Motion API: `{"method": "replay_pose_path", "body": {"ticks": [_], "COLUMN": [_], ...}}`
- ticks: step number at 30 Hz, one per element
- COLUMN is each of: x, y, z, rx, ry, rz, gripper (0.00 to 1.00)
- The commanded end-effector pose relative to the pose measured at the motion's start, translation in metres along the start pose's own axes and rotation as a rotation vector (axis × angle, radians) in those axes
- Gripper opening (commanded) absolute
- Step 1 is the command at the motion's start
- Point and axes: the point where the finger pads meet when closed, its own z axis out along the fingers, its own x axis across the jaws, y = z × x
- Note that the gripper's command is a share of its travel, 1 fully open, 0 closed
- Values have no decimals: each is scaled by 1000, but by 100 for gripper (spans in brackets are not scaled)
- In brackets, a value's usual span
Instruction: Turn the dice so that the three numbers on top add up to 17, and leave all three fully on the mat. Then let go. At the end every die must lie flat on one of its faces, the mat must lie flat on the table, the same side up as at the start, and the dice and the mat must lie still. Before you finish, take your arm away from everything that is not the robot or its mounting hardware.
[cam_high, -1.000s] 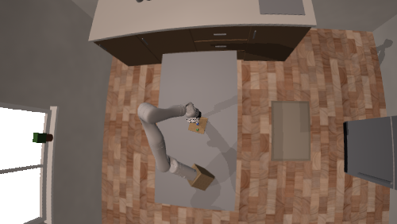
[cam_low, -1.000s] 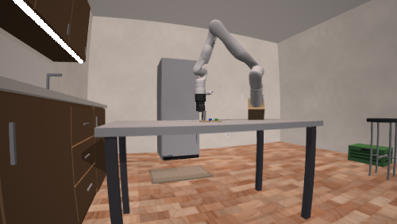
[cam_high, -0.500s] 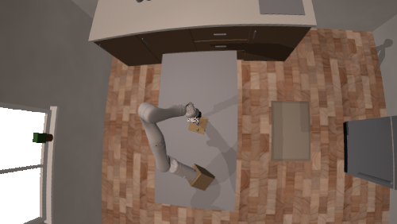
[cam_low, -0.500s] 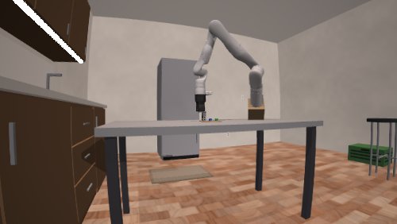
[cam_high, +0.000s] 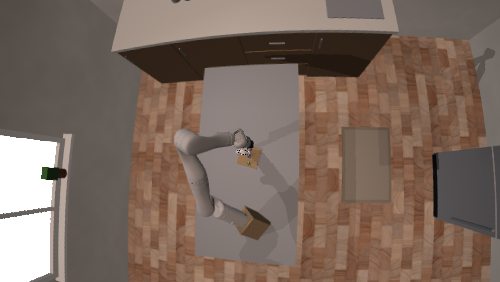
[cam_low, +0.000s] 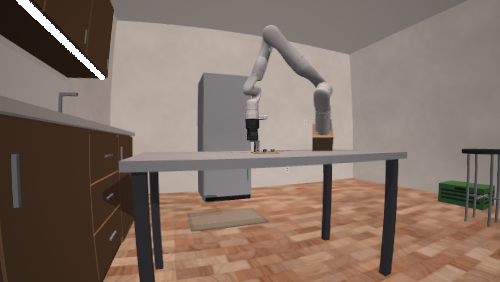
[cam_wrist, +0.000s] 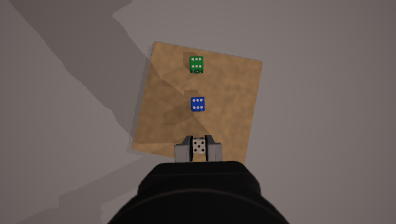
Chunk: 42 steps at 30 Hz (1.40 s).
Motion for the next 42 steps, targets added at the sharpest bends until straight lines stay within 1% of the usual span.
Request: {"method": "replay_pose_path", "body": {"ticks": [1, 24, 25, 27, 28, 30, 31, 35, 36, 38, 39, 42], "x": [0, 0, 0, 0, 0, 0, 0, 0, 0, 0, 0, 0], "y": [0, 0, 0, 0, 0, 0, 0, 0, 0, 0, 0, 0], "z": [-1, -1, -1, -1, -1, -1, -1, -1, -1, -1, -1, -1], "rx": [-1, -1, -1, -1, -1, -1, -1, -1, -1, -1, -1, -1], "ry": [-1, -1, -1, -1, -1, -1, -1, -1, -1, -1, -1, -1], "rz": [0, 0, 0, 0, 0, 0, 0, 0, 0, 0, 0, 0], "gripper": [34, 34, 40, 40, 46, 46, 52, 52, 58, 58, 64, 64]}}
